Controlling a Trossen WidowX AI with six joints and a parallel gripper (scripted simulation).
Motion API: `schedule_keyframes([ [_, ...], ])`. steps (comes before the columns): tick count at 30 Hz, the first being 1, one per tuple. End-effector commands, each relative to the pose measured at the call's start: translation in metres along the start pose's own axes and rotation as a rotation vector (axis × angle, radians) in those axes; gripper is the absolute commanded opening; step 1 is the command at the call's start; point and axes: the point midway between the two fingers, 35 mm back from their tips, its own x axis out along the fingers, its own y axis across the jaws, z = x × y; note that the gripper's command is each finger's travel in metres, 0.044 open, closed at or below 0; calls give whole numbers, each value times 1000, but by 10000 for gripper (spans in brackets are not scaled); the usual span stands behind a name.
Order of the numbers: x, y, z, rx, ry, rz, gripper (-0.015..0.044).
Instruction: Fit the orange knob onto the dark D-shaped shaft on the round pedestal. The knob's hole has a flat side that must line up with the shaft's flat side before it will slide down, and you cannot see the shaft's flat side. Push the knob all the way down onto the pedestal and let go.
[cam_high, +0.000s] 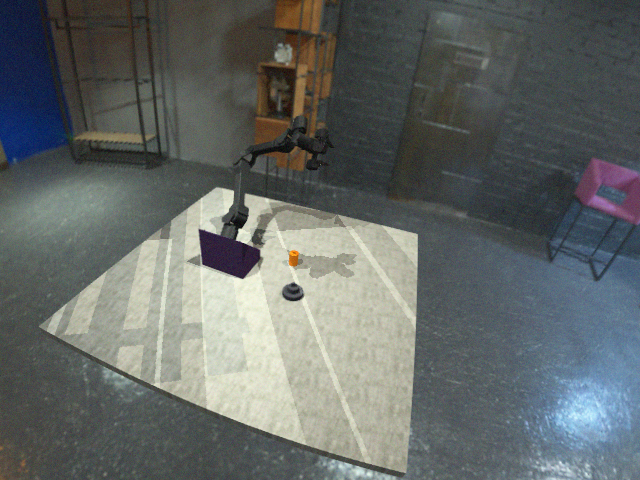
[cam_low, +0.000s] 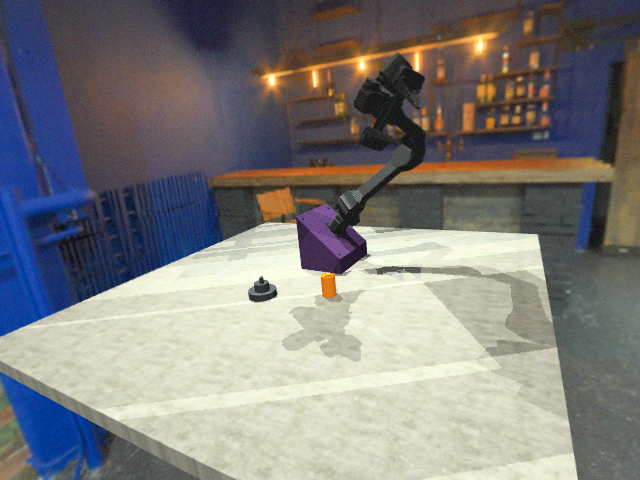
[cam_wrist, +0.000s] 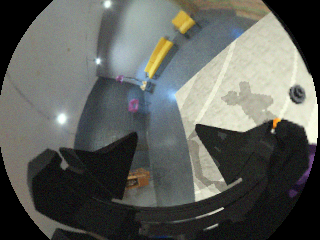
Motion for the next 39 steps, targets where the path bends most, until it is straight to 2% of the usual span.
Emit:
schedule_keyframes([
  [1, 0, 0, 0, 0, 0, 0, 426],
  [4, 5, -19, 17, -23, -28, -27, 440],
  [9, 20, -90, 59, -106, -86, -169, 440],
  [18, 26, -207, 78, -245, -20, -466, 440],
  [25, 16, -286, 62, -347, 167, -678, 440],
  [31, -3, -346, 30, -429, 441, -818, 440],
  [35, -21, -374, -2, -471, 669, -860, 440],
  [39, -25, -378, -7, -477, 710, -862, 440],
])
